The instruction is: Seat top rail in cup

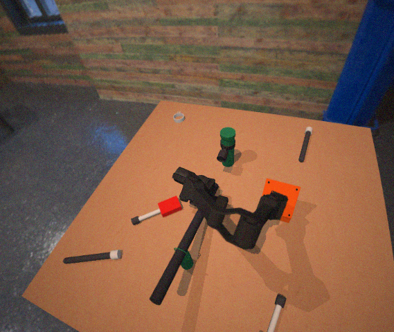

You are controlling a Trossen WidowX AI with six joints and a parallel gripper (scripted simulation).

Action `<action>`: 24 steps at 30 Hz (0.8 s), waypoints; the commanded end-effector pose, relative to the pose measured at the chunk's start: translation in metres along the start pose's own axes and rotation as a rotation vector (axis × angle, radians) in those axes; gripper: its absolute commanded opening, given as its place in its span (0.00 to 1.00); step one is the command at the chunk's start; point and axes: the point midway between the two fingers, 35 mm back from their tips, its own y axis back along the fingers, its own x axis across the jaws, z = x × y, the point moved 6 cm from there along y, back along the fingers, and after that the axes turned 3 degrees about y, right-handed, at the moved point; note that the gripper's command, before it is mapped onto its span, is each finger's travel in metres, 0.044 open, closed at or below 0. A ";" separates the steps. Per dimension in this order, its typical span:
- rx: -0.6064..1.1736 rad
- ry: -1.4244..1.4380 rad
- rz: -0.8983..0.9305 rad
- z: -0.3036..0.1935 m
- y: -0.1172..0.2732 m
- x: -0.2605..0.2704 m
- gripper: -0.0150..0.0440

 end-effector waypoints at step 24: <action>-0.288 -0.027 -0.021 0.018 0.066 -0.006 0.25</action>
